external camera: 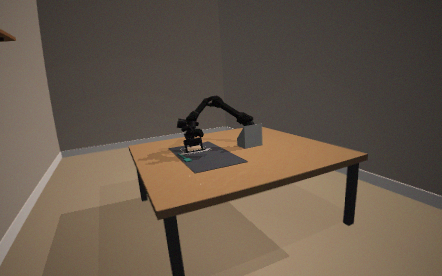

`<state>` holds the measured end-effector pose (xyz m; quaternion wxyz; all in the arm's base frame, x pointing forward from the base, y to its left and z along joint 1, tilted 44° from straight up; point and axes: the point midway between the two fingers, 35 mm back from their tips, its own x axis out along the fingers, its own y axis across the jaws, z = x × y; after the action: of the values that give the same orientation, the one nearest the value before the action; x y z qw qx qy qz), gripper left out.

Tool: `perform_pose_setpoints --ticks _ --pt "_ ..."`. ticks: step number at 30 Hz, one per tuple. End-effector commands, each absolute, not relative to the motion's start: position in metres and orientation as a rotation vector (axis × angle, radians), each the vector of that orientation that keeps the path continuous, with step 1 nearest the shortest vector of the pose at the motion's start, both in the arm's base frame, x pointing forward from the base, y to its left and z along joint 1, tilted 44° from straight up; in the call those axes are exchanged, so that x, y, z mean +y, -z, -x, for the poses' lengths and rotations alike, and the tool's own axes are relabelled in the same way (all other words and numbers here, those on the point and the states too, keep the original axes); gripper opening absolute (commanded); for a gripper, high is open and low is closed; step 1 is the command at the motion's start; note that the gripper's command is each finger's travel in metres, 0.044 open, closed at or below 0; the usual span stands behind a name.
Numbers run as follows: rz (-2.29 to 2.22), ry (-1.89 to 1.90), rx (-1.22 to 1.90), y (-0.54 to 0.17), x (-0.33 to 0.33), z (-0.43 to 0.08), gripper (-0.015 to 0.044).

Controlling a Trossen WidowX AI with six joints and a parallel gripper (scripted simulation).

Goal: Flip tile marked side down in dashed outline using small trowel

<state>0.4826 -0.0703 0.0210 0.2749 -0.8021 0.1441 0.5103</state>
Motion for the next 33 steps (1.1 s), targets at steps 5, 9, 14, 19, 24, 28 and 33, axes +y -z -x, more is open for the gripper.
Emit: perform_pose_setpoints --ticks 5,9,14,19,24,28,33 --pt "2.149 -1.528 0.283 0.012 -0.025 -0.476 0.0" --pt "2.146 -1.637 0.226 0.033 -0.001 -0.469 0.0" --pt "2.138 -1.779 0.149 0.059 0.03 -0.457 0.0" --pt "2.13 -1.916 0.069 0.084 0.058 -0.442 0.0" --pt "2.115 -2.052 -0.014 0.107 0.083 -0.424 0.0" --pt "2.098 -2.162 -0.082 0.125 0.102 -0.408 0.0" --pt "2.077 -2.277 -0.158 0.144 0.121 -0.389 0.0"
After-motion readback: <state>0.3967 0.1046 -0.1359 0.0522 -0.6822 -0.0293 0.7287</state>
